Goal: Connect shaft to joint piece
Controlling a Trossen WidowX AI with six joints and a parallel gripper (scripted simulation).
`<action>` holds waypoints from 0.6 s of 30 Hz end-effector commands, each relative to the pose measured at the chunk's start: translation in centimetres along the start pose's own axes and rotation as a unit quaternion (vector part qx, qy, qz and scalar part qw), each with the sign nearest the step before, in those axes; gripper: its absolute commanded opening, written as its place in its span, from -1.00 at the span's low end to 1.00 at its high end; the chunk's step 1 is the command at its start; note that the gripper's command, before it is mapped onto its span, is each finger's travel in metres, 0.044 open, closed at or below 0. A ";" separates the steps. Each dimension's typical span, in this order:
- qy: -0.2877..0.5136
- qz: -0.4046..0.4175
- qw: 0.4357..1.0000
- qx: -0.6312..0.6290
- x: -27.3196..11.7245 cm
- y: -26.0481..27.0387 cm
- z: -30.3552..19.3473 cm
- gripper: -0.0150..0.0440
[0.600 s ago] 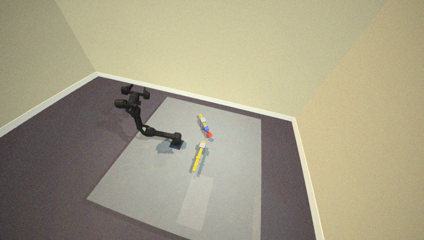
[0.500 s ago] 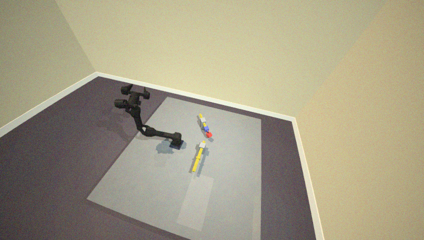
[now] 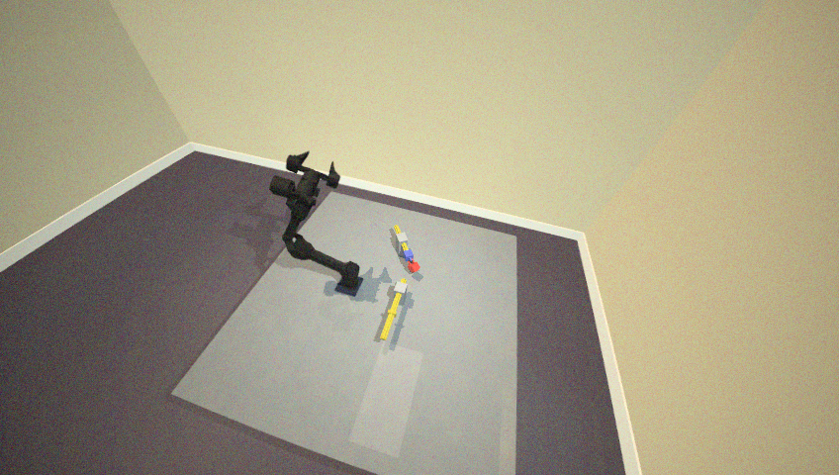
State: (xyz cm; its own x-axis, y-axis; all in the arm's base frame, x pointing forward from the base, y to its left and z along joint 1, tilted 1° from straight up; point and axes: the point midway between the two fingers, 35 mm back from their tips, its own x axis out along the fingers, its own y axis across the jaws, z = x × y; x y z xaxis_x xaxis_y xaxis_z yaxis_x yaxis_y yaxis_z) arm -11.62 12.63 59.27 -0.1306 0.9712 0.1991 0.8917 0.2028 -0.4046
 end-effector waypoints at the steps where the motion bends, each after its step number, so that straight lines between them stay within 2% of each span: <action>1: 0.013 0.024 1.000 0.010 0.5 5.1 -2.3 1.00; 9: 0.034 0.077 0.996 0.028 0.3 12.3 -4.9 1.00; 18: 0.015 0.121 0.992 -0.021 -2.0 26.0 -6.3 1.00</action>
State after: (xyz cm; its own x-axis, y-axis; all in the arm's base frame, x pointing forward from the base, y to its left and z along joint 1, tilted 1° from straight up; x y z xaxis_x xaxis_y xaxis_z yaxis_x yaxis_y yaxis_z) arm 9.75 15.21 56.40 0.0802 0.9848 0.1541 0.9071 -0.0080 -0.4208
